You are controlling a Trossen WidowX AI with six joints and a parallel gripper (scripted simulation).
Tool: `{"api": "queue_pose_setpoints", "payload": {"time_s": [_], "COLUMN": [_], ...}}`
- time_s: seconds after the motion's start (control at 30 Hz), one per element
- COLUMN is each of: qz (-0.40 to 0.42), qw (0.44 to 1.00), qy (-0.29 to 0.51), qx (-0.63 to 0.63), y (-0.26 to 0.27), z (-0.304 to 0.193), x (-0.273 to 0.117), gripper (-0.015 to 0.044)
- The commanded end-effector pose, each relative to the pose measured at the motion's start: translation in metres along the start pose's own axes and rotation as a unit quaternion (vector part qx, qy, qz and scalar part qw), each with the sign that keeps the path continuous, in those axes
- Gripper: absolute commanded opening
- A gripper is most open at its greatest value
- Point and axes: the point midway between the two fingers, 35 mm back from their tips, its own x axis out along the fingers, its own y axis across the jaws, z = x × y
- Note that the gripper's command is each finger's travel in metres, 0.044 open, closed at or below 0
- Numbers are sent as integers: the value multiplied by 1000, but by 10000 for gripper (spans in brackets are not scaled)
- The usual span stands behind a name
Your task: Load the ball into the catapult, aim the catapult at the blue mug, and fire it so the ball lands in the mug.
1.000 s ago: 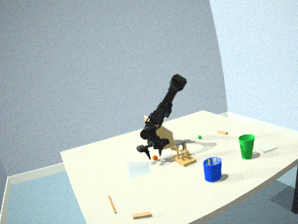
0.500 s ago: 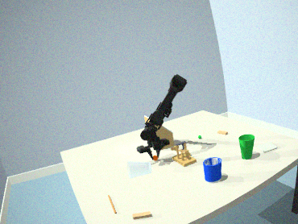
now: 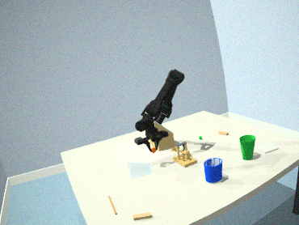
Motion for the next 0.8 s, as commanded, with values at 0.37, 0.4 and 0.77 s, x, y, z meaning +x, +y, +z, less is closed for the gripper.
{"api": "queue_pose_setpoints", "payload": {"time_s": [0.37,0.4,0.77], "qz": [-1,-1,7], "qw": [1000,1000,998], "qy": [0,2,60], "qx": [-5,-6,-9], "y": [3,5,43], "z": [-4,-2,19], "x": [-67,-66,-53], "gripper": [0,0,0]}}
